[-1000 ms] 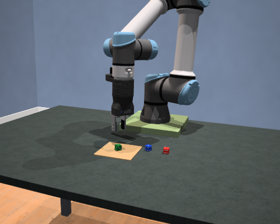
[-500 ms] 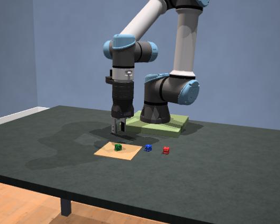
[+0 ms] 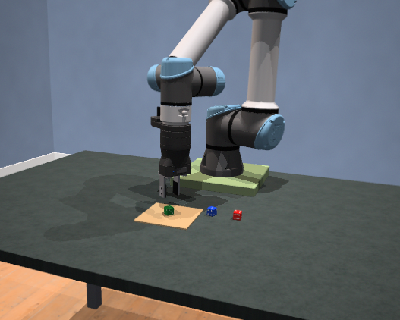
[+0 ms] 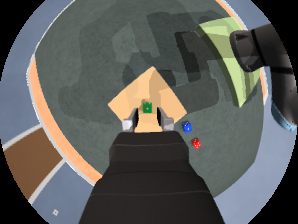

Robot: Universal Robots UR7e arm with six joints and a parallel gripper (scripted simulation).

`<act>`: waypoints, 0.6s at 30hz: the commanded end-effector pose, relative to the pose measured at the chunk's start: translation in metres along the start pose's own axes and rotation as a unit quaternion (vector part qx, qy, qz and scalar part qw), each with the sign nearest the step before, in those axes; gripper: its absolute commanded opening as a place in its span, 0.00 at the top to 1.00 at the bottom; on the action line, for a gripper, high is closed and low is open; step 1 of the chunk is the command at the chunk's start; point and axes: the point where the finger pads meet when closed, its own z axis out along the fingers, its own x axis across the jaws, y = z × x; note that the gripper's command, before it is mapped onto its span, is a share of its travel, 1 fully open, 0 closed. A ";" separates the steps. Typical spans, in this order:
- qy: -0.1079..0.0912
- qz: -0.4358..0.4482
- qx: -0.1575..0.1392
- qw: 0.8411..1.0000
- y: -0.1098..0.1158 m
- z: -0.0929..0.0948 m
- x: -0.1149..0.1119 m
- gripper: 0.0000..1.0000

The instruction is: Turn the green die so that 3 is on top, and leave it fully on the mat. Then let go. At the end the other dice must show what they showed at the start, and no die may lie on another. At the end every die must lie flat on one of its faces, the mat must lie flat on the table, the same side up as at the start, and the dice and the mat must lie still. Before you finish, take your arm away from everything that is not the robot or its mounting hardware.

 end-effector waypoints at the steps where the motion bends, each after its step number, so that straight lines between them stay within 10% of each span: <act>1: -0.001 0.000 0.000 1.000 0.000 0.008 -0.001 0.30; 18: -0.001 0.000 0.000 1.000 0.000 0.023 -0.001 0.30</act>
